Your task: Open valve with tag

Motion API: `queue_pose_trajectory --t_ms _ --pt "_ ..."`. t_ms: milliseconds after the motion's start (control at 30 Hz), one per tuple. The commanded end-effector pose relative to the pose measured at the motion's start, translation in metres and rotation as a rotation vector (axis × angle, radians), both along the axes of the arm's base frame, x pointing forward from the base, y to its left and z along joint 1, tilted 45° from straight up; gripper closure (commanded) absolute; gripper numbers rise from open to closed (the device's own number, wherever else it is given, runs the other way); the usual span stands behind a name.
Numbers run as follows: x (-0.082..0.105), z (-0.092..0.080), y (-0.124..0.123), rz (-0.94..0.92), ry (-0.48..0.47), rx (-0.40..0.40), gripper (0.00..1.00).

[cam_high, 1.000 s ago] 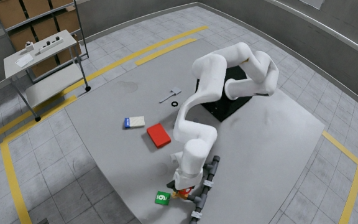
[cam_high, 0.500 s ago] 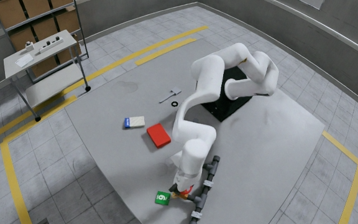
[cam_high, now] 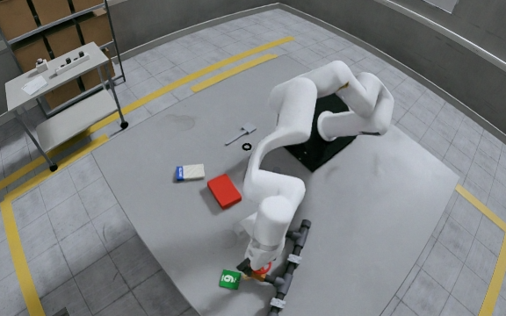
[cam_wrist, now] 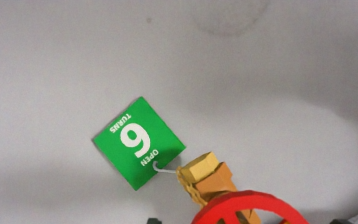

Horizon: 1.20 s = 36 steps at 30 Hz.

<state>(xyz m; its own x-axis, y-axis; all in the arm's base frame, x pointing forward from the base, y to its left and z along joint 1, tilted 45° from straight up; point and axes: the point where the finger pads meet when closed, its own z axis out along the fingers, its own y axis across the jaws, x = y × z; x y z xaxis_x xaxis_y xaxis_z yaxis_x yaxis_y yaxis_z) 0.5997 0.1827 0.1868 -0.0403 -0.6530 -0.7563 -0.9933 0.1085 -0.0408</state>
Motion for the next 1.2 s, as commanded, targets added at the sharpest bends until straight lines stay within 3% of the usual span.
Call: queue_pose_trajectory --t_ms 0,700,867,1033,1100,1167 --pt "0.0012 0.0026 -0.0011 -0.003 -0.004 0.002 0.0" --pt "0.0012 0.0026 -0.0011 -0.033 0.031 0.007 0.0" --pt "0.0012 0.0026 -0.0011 -0.116 0.126 0.021 0.0" --pt "0.0012 0.0026 -0.0011 -0.263 0.295 0.046 0.0" --pt "0.0012 0.0026 -0.0011 -0.263 0.295 0.046 0.0" --pt "0.0012 0.0026 -0.0011 -0.34 0.383 0.059 0.0"
